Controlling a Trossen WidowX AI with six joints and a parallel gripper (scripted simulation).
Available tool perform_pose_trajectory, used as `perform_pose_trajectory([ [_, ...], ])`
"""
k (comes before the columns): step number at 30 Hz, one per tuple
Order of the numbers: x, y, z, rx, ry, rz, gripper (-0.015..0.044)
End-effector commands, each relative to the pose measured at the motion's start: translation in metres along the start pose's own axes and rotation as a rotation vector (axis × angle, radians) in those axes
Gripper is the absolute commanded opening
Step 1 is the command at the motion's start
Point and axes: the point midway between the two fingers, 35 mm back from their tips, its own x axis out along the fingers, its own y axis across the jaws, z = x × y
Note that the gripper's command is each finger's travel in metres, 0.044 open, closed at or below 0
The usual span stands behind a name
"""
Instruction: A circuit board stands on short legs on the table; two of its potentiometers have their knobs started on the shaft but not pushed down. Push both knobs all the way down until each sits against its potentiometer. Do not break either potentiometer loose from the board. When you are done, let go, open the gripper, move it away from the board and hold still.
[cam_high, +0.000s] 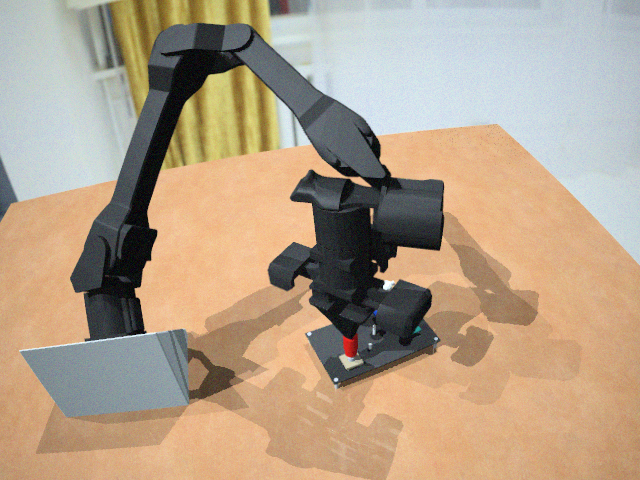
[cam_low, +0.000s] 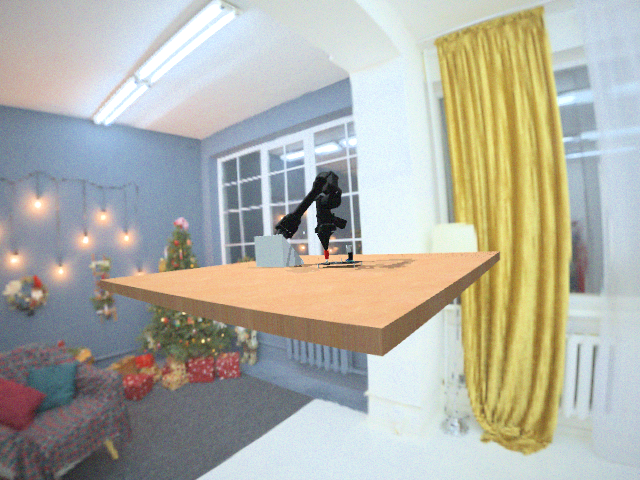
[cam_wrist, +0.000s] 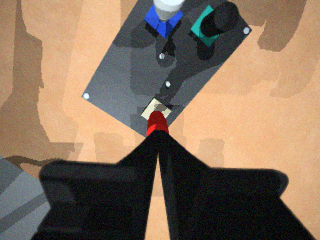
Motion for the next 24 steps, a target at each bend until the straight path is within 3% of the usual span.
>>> perform_pose_trajectory([
  [1, 0.0105, 0.0003, 0.0024, -0.014, 0.004, 0.012, 0.0000],
  [24, 0.0137, 0.0004, 0.0024, -0.014, 0.004, 0.012, 0.0000],
])
